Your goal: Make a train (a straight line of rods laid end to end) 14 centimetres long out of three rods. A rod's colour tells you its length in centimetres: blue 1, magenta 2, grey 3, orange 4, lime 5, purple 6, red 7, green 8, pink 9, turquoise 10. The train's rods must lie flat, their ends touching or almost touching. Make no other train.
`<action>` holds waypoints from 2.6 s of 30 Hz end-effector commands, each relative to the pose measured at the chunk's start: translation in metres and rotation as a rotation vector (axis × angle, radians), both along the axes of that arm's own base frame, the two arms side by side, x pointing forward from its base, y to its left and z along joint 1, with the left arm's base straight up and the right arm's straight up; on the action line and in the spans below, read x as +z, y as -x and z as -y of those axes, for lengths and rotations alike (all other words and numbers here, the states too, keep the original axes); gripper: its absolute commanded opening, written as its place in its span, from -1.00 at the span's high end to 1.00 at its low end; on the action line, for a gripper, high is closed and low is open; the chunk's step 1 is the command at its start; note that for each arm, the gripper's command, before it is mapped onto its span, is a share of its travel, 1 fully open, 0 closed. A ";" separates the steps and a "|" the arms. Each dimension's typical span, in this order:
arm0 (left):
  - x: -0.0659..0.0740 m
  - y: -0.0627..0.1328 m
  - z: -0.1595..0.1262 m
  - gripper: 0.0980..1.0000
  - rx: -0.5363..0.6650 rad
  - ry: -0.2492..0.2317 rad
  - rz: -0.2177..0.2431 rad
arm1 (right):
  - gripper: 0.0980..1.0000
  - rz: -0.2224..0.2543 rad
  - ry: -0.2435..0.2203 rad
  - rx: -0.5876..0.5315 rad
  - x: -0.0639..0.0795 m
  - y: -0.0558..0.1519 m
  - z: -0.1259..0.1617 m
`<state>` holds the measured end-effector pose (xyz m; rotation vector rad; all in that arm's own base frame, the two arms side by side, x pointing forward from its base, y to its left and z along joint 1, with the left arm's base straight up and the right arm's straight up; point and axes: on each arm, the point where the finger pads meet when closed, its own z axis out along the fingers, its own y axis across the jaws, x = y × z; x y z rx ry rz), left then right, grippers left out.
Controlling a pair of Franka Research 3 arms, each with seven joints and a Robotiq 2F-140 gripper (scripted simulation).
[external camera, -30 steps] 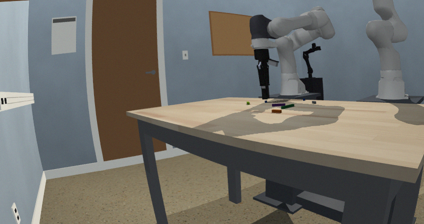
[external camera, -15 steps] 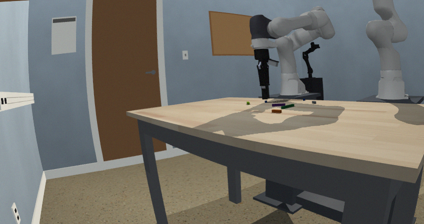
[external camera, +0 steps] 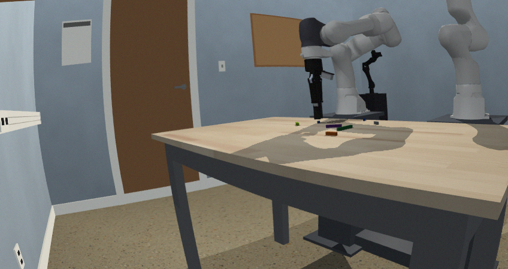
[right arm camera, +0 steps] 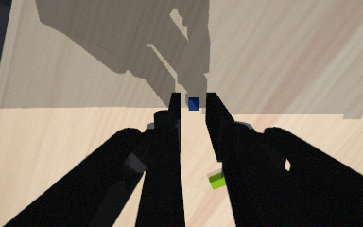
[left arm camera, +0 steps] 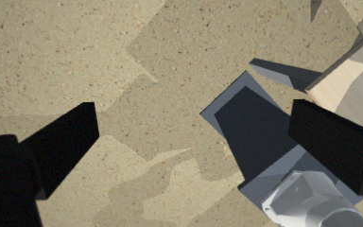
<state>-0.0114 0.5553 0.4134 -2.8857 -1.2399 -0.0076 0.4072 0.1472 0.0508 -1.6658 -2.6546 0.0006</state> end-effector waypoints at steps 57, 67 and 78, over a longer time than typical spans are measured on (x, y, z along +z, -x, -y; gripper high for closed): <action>0.000 0.002 0.001 -1.00 -0.003 0.003 -0.004 | 0.70 0.004 -0.003 0.005 0.000 -0.002 0.000; 0.000 0.002 0.001 -1.00 -0.003 0.003 -0.004 | 0.70 0.001 -0.006 0.005 -0.004 -0.002 0.000; 0.000 0.002 0.001 -1.00 -0.003 0.003 -0.004 | 0.70 -0.005 -0.015 0.007 -0.013 -0.002 0.000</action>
